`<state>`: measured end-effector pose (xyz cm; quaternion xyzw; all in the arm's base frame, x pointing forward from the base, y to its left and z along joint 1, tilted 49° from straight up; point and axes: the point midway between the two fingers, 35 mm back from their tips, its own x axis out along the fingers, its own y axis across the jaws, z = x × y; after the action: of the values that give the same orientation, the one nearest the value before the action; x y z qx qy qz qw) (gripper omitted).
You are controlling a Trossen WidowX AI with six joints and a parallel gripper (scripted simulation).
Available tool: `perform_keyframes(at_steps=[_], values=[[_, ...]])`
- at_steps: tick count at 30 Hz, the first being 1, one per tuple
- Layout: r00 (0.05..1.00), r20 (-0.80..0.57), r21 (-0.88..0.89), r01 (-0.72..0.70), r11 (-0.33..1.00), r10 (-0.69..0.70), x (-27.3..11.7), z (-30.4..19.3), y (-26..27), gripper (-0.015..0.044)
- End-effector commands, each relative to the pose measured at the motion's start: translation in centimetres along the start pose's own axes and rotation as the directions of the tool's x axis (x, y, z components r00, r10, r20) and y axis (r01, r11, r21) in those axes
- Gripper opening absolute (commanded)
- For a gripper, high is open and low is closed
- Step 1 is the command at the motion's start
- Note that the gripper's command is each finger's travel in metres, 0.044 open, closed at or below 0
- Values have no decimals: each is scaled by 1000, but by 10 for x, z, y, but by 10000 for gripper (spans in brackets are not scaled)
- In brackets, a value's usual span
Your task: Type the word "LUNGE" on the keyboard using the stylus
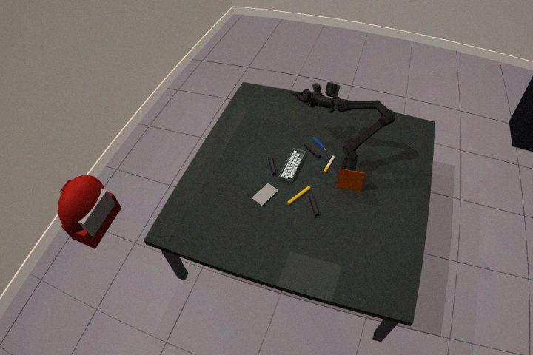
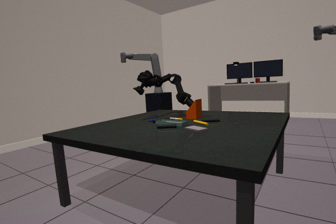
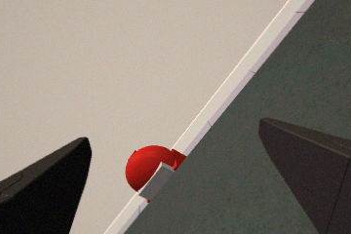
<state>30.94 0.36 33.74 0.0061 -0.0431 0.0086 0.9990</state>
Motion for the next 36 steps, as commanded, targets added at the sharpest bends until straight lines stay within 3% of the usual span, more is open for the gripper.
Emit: perform_keyframes(at_steps=[1, 8, 13, 17, 22, 27, 31, 36], values=[[1000, -11, 4, 1, 1000, -1, 2, -2, 0, 414], [908, -416, 93, 95, 991, -48, 40, -103, 16, 230], [718, -680, 8, 207, 978, -146, 47, -184, 26, 99], [526, -812, -136, 255, 957, -255, 38, -243, 32, 0], [286, -857, -370, 236, 899, -428, 15, -303, 37, 0], [106, -778, -608, 124, 784, -620, -14, -348, 37, 0], [41, -670, -742, 11, 670, -742, -32, -370, 36, 0], [39, -663, -748, 5, 664, -747, -32, -371, 36, 0]])
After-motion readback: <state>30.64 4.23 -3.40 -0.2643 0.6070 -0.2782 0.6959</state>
